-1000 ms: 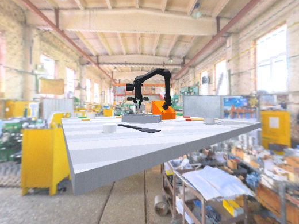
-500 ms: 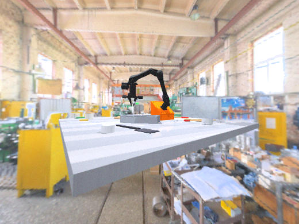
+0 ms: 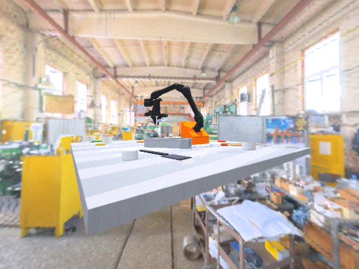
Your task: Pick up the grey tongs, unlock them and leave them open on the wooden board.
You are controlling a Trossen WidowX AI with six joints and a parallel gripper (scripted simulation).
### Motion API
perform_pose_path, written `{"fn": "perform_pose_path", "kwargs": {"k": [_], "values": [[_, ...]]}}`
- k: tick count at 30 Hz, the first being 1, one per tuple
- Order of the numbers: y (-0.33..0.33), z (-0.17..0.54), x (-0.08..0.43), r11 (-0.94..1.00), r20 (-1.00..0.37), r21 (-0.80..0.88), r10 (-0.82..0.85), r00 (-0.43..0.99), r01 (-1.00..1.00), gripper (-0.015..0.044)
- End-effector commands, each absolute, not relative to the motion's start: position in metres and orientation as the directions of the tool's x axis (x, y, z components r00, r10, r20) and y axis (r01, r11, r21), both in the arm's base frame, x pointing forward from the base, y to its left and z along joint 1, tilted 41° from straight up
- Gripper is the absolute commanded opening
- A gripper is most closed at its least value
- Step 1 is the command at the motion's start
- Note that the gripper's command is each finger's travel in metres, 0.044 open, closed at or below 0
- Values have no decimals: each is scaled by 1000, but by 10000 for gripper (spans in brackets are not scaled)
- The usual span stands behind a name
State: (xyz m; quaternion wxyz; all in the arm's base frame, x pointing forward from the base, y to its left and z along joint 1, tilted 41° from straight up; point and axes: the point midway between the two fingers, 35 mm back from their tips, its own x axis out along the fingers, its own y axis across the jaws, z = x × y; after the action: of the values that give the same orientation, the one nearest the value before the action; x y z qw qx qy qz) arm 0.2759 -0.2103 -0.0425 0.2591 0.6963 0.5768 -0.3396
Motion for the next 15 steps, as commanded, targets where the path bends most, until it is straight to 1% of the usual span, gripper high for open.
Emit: {"fn": "perform_pose_path", "kwargs": {"k": [1,8,15], "values": [[-224,-48,270,-152,-772,14,627,108,988,-150],[-228,-50,266,-138,-773,26,625,108,990,-150],[-253,-68,246,-31,-778,115,619,109,993,-150]]}}
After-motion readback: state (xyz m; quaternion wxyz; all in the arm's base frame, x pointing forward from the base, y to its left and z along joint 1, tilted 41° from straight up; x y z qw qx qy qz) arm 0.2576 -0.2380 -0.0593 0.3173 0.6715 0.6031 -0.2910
